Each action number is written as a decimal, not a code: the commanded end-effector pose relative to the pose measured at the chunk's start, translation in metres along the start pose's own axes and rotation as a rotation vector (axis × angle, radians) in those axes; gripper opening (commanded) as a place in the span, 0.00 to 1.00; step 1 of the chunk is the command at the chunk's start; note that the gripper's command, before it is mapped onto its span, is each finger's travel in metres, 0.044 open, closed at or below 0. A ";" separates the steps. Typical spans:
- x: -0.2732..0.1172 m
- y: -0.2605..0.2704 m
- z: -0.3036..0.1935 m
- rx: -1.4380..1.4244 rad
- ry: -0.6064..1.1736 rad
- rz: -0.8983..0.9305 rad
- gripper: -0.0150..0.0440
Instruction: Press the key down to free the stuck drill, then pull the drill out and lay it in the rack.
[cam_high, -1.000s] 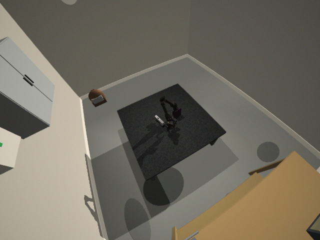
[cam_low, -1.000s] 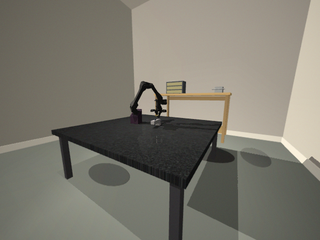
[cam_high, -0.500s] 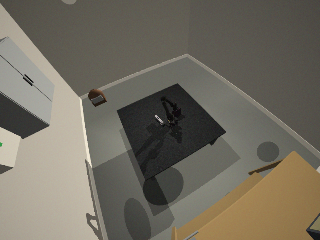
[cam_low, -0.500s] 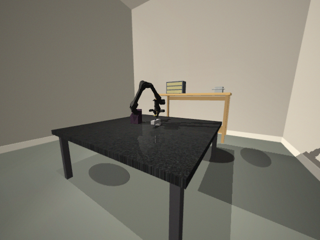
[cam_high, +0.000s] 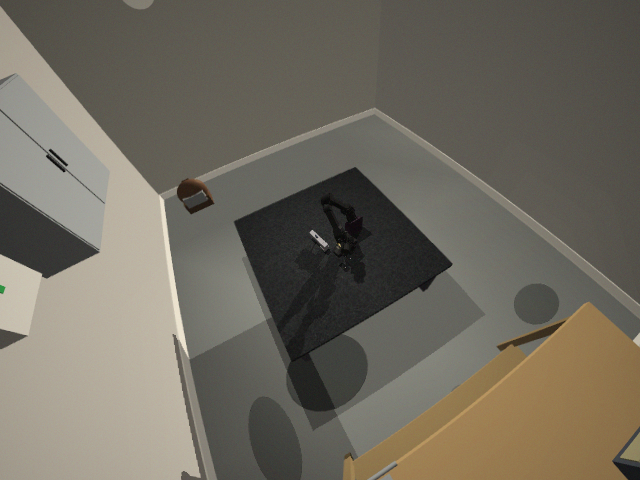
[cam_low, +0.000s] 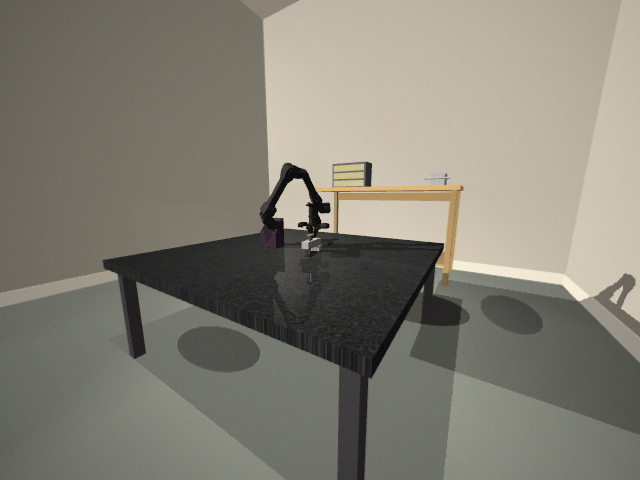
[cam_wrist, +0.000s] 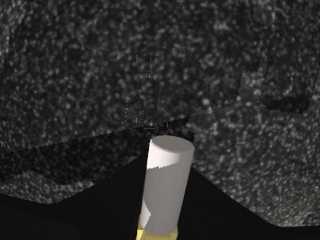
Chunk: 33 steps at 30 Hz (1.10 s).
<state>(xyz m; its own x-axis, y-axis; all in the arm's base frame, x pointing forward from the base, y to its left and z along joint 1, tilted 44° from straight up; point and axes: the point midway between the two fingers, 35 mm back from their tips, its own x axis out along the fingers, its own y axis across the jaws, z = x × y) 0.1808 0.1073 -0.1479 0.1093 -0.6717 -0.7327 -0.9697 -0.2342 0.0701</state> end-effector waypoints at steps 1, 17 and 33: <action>0.004 0.000 -0.001 -0.007 0.006 -0.005 0.25; 0.021 0.000 0.000 -0.006 0.007 -0.006 0.25; 0.032 0.001 -0.002 -0.006 0.008 -0.005 0.25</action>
<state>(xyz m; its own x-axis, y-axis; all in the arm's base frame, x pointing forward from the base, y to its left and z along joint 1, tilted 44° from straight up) 0.1831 0.0911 -0.1677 0.1152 -0.6669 -0.7362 -0.9669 -0.2451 0.0707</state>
